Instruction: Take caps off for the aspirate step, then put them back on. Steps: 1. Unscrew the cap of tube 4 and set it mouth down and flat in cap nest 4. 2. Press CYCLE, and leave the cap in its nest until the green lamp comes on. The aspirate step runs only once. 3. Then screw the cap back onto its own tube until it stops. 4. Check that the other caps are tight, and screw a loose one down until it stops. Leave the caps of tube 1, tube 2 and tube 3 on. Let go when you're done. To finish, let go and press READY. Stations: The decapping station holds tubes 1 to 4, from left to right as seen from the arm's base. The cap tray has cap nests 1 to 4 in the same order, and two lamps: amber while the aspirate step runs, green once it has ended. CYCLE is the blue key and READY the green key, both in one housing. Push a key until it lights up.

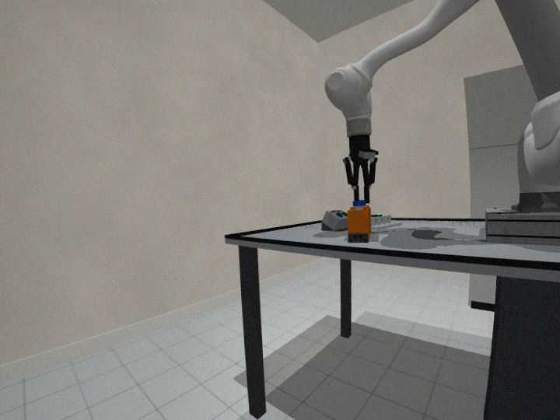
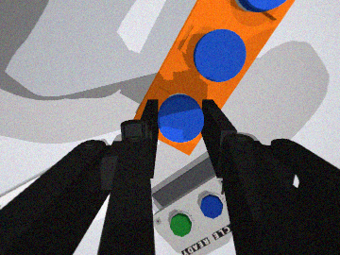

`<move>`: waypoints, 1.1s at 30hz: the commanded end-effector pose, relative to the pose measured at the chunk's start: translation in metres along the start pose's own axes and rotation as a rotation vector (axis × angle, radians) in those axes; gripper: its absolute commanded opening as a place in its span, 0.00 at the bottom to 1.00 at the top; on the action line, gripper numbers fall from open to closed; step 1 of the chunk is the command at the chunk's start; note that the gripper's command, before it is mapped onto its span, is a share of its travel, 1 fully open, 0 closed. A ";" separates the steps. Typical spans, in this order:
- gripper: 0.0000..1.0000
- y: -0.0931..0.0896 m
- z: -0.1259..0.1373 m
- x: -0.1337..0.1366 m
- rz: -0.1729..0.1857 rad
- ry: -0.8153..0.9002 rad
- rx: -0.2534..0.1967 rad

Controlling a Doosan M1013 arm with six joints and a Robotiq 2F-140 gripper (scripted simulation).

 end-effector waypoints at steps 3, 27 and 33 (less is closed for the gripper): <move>0.30 0.001 0.000 0.000 0.001 0.000 0.000; 0.30 0.000 0.000 0.000 0.001 -1.000 0.000; 0.30 0.000 0.000 0.000 0.001 -1.047 0.000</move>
Point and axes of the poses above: the point where the finger pads meet when closed, its own y axis back along the fingers, its own x axis across the jaws, z = x × y, the point moved 7 cm from there along y, back along the fingers, and after that the axes turned 8 degrees about -y, right-handed, at the moved point
